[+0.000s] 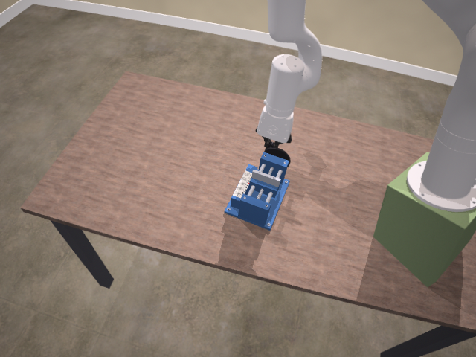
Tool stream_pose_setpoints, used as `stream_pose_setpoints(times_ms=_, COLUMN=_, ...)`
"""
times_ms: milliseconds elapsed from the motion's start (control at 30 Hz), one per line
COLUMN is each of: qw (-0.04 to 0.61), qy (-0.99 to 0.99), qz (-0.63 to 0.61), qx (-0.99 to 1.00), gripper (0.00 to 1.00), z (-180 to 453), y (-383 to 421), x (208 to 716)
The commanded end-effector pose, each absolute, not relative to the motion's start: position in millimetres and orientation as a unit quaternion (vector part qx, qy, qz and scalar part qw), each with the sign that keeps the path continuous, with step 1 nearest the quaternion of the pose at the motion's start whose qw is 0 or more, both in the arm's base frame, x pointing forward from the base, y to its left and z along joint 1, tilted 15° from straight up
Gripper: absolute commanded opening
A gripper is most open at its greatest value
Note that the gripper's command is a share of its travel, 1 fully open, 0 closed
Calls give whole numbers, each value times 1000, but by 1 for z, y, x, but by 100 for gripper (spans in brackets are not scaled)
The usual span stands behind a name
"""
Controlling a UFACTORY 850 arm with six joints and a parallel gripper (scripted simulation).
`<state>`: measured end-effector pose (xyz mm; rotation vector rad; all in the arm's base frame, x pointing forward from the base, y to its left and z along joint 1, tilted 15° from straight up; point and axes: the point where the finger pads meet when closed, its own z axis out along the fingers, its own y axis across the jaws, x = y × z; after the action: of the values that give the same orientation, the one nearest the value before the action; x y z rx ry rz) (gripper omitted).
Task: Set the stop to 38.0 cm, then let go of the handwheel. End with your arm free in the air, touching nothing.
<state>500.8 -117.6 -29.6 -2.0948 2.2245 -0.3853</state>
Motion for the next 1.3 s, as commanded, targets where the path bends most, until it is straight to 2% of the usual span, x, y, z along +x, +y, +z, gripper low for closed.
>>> stream_pose_setpoints(times_ms=0, qw=31, qy=722, qz=-125, qx=-680, gripper=6, z=-28, y=-117, x=500)
stream_pose_setpoints(times_ms=1267, qw=31, qy=722, qz=-125, qx=-680, gripper=6, z=-18, y=-115, x=493)
